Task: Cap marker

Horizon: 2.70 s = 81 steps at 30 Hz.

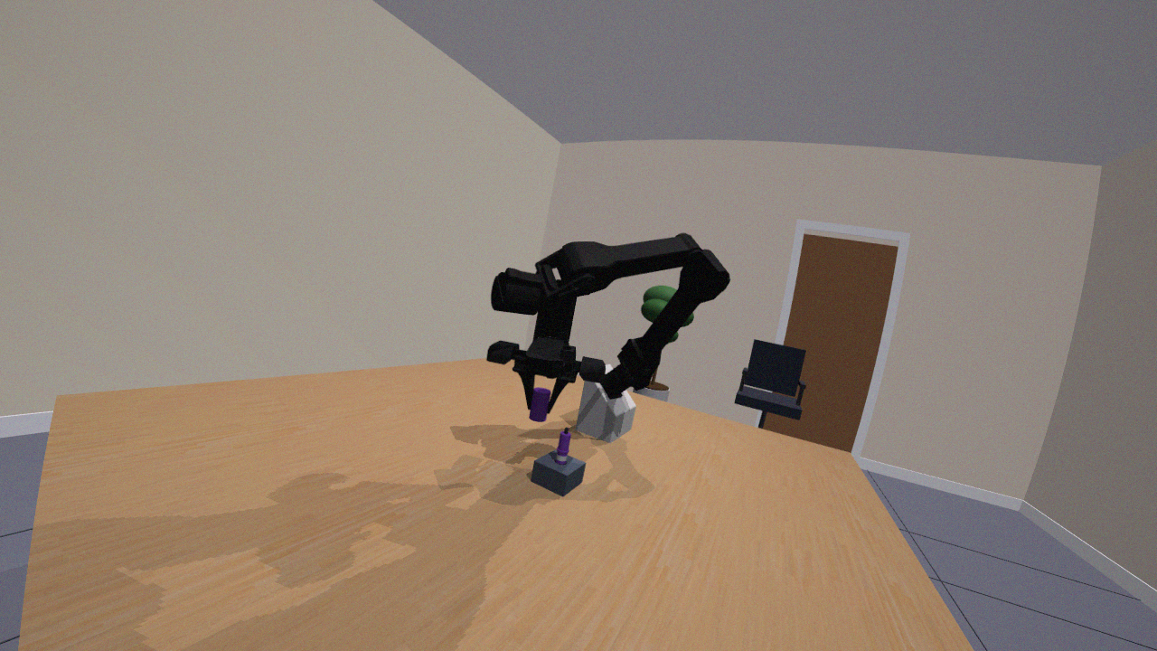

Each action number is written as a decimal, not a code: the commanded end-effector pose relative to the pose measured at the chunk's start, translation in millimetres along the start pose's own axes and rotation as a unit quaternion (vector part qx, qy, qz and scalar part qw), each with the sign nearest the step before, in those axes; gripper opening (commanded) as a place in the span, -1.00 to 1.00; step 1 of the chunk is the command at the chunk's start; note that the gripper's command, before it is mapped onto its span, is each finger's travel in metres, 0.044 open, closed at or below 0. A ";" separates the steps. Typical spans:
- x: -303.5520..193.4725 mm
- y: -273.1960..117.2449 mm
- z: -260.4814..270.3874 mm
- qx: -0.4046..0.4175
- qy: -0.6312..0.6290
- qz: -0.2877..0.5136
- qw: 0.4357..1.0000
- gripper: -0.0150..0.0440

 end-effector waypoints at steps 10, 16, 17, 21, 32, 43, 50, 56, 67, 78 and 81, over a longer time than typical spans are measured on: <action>12.2 -14.8 41.4 0.002 0.002 -0.002 1.000 -0.49; 13.9 -16.3 49.5 0.003 0.002 -0.002 1.000 -0.49; 13.9 -15.1 49.5 0.003 0.002 -0.002 1.000 -0.49; 13.7 -11.2 49.6 0.003 0.002 -0.002 1.000 -0.49; 14.5 2.3 48.9 0.002 0.002 -0.002 1.000 -0.49; 14.9 20.1 48.8 0.002 0.002 -0.003 1.000 -0.49; 14.7 31.2 49.4 0.003 0.002 -0.003 1.000 -0.49; 14.4 40.4 50.1 0.003 0.002 -0.003 1.000 -0.49; 14.2 40.8 50.1 0.002 0.000 -0.002 1.000 -0.22; 14.2 40.8 50.1 0.002 0.000 -0.002 1.000 0.75; 14.2 40.8 50.1 0.002 0.000 -0.002 1.000 1.00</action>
Point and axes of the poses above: the point midway between the two fingers, 35 mm back from their tips, its own y axis out along the fingers, its own z axis across the jaws, x = y × z, the point moved 4 cm from there along -y, back along the fingers, and after that the axes turned 4 degrees about -y, right-handed, at the moved point
